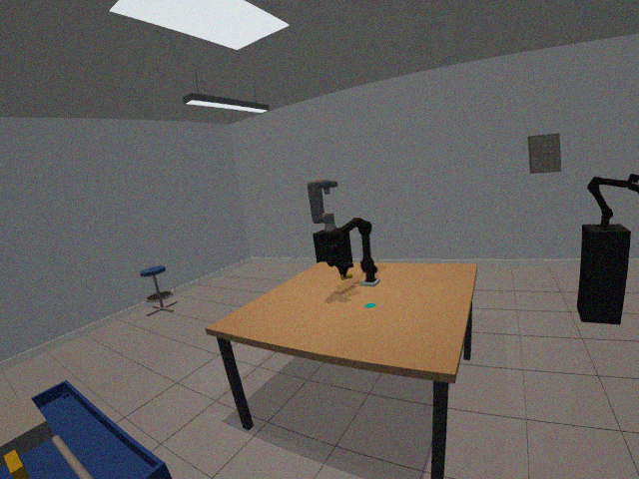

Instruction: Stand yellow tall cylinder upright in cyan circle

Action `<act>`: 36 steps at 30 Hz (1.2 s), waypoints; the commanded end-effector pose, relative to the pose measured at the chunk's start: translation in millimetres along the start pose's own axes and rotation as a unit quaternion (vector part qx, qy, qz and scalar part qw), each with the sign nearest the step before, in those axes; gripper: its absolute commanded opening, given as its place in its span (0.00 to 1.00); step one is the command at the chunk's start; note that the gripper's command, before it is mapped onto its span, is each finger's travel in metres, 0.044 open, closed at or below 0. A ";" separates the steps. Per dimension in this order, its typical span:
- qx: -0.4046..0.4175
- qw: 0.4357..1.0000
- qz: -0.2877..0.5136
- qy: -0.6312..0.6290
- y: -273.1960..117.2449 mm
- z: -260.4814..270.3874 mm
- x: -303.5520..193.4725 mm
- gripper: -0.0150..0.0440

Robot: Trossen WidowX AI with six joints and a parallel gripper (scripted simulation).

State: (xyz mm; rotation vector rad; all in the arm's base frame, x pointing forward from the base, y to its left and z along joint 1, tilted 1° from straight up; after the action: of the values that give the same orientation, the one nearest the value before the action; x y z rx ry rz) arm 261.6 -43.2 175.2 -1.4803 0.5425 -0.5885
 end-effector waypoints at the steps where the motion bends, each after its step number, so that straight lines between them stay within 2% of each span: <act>1: 0.000 0.999 -0.001 -0.049 -1.8 11.3 0.8 0.43; 17: 0.003 0.967 -0.004 -0.255 -6.8 56.5 -8.8 0.43; 36: 0.005 0.880 -0.004 -0.474 -11.7 105.8 -27.1 0.43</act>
State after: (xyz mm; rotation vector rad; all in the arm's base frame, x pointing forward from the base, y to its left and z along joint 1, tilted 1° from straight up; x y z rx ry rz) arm 306.8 46.6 187.7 -1.5554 -0.1862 0.1192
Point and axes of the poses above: the point midway between the two fingers, 35 mm back from their tips, its own y axis out along the fingers, its own z axis across the jaws, x = y × z, the point moved 2 cm from there along -y, back along the fingers, and after that the axes turned 9 degrees about y, right-handed, at the moved point
